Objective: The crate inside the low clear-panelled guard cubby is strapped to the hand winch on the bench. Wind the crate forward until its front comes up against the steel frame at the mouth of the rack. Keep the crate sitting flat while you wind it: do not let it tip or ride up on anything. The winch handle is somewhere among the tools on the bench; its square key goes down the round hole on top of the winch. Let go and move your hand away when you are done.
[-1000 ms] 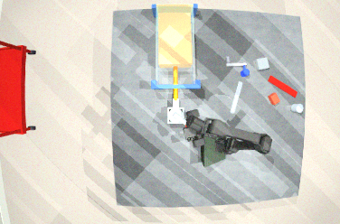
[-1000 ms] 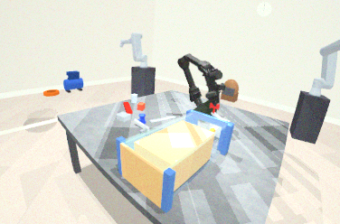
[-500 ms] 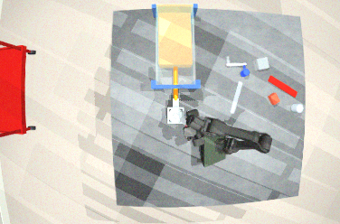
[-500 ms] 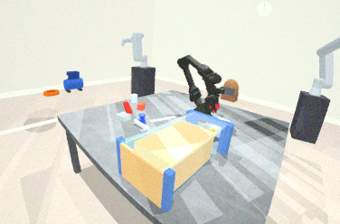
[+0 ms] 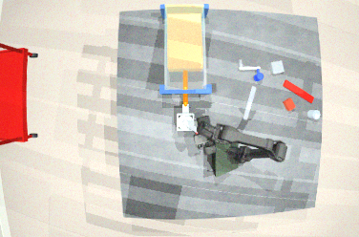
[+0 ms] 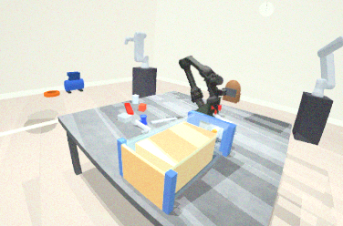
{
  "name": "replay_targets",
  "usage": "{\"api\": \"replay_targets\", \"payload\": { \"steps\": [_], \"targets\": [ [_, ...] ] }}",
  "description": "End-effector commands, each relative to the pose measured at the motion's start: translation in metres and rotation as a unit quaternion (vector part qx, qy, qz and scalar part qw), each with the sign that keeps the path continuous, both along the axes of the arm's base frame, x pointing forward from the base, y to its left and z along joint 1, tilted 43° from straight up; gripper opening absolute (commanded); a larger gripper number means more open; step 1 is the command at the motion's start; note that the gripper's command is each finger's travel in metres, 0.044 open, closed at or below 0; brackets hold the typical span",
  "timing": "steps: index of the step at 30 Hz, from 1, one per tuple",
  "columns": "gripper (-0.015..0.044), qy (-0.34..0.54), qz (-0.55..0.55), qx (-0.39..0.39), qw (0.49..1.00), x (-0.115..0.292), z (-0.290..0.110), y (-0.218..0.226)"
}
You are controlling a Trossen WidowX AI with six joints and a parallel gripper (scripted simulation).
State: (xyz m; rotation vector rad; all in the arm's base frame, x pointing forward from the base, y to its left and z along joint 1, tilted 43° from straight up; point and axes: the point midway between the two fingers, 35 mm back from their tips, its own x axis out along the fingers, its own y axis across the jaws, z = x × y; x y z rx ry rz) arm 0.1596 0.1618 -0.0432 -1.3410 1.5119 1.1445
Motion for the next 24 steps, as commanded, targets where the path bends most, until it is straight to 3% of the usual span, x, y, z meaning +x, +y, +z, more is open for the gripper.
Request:
{"api": "replay_targets", "payload": {
  "steps": [1,5,24],
  "targets": [
    [0.0099,0.0,0.0,0.0,1.0,-0.0002,0.0002,0.0001],
    [0.0,0.0,0.0,0.0,1.0,-0.0002,0.0002,0.0001],
    [0.0,0.0,0.002,-0.001,1.0,0.0014,-0.0012,-0.0043]
  ]
}}
